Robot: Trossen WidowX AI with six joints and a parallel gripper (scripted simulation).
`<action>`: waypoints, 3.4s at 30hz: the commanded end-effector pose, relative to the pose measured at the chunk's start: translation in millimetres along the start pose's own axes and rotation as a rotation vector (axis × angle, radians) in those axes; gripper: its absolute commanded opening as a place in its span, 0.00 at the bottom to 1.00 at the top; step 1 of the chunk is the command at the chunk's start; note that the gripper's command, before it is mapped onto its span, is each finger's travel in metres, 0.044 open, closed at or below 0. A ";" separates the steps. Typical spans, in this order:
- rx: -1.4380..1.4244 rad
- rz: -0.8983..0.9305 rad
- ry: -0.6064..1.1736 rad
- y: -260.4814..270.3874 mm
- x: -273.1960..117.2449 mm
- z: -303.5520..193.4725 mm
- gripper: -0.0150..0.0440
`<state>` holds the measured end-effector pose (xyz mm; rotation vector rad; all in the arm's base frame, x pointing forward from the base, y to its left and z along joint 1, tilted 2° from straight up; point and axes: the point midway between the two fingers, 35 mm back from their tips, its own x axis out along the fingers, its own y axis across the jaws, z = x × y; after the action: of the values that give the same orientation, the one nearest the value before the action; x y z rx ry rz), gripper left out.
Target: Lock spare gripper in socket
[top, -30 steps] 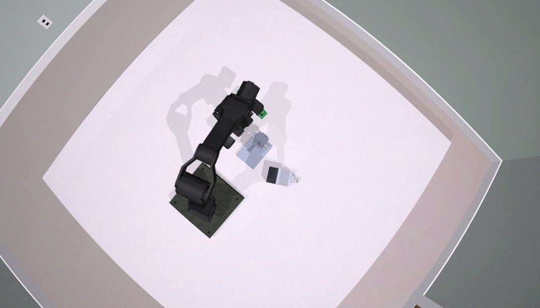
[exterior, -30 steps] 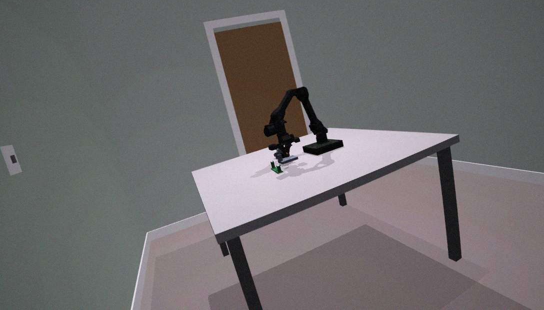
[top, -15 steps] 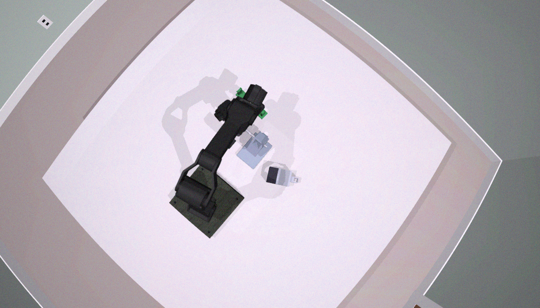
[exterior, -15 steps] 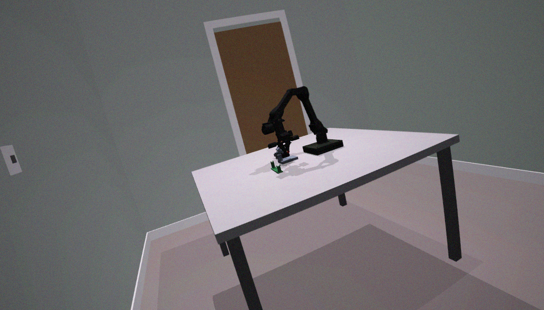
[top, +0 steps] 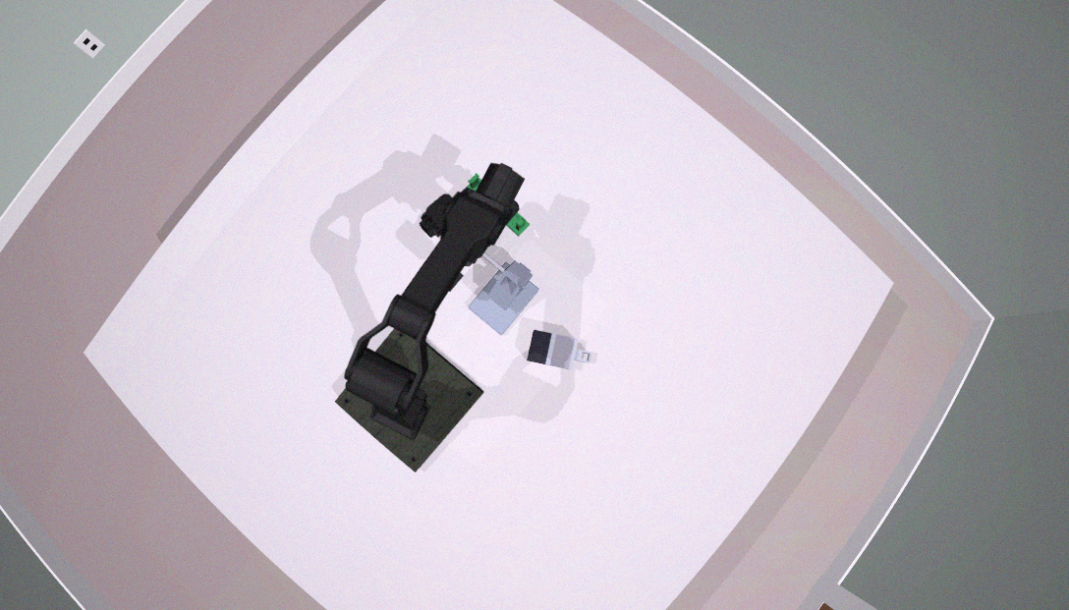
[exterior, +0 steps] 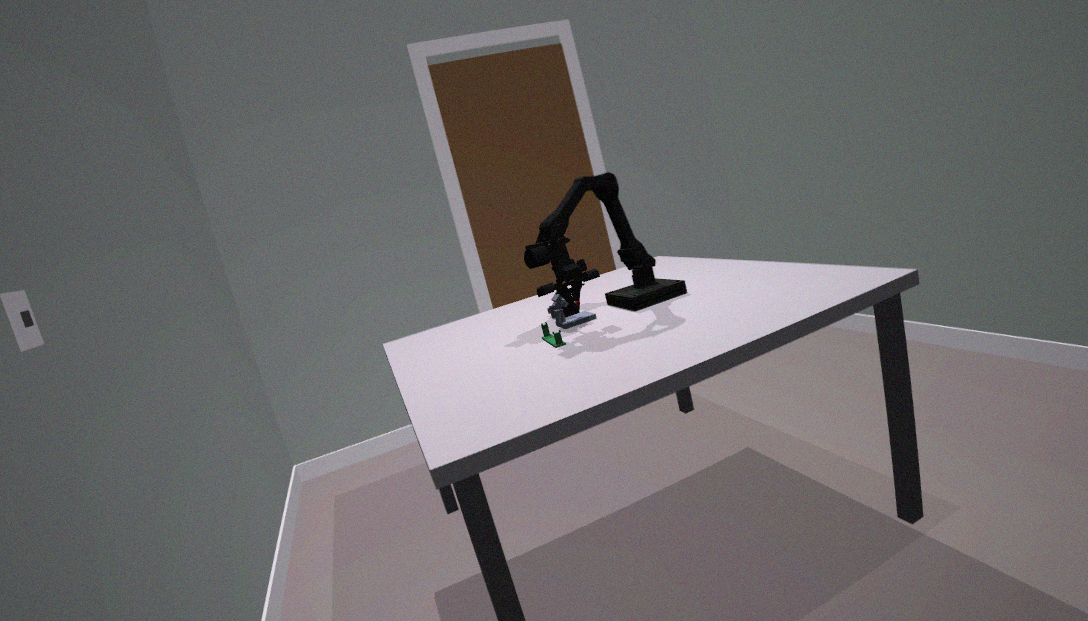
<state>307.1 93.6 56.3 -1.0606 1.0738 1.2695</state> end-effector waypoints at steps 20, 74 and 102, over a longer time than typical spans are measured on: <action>0.004 0.000 -0.002 0.0 2.1 18.2 0.25; 0.006 0.016 0.005 0.1 -1.3 64.3 0.25; 0.024 0.019 0.004 -30.4 -17.0 83.0 0.25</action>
<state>331.7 168.0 87.2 -1.0435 1.0970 1.2753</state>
